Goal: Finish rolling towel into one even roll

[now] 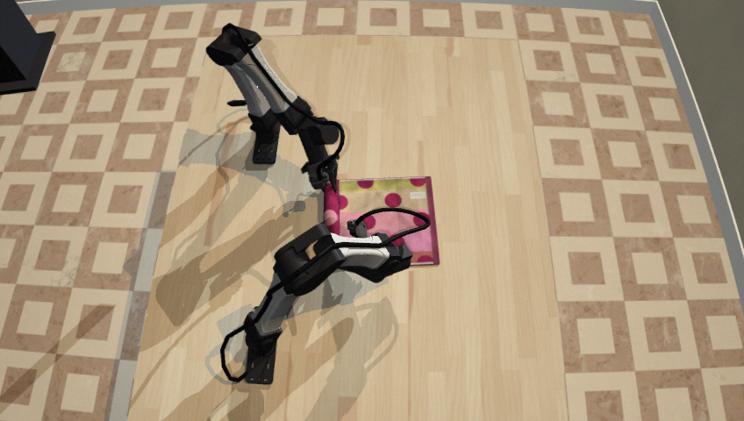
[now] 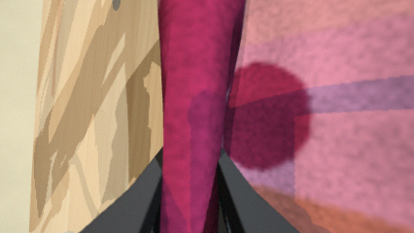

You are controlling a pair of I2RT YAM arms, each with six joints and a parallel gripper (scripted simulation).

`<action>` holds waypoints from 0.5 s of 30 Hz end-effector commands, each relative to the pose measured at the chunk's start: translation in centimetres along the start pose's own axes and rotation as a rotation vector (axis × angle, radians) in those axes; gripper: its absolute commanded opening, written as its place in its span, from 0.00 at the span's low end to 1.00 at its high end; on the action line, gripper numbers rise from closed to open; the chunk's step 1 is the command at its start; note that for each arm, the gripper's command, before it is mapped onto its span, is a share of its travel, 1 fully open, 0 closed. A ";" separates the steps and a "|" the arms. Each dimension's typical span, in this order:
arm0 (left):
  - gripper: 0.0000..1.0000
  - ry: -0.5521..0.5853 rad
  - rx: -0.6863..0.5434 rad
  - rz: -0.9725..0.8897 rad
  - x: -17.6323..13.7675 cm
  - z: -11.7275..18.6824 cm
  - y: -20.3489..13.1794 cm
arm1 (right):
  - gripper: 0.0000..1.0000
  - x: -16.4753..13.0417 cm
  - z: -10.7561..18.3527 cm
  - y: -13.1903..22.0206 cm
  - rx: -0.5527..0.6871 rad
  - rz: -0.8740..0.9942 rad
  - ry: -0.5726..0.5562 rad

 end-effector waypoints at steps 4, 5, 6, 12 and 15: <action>0.26 -0.012 0.016 -0.012 0.4 -0.1 0.3 | 0.20 0.2 0.1 -0.3 0.001 0.005 -0.002; 0.26 -0.012 0.016 -0.012 0.4 -0.1 0.3 | 0.20 0.2 0.1 -0.3 0.001 0.005 -0.002; 0.24 -0.012 0.016 -0.012 0.4 -0.1 0.3 | 0.20 0.2 0.1 -0.3 0.001 0.005 -0.002; 0.23 -0.012 0.016 -0.012 0.4 -0.1 0.3 | 0.20 0.2 0.1 -0.3 0.001 0.005 -0.002; 0.22 -0.012 0.016 -0.012 0.4 -0.1 0.3 | 0.20 0.2 0.1 -0.3 0.001 0.005 -0.002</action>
Point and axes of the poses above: on each arm, the point where the finger pads meet when closed, its own z axis back along the fingers, its own y axis across the jaws, x = y × z, the point moved 2 cm from there along z, back along the fingers, and after that the axes turned 15 degrees about -z, right-handed, at the moved point
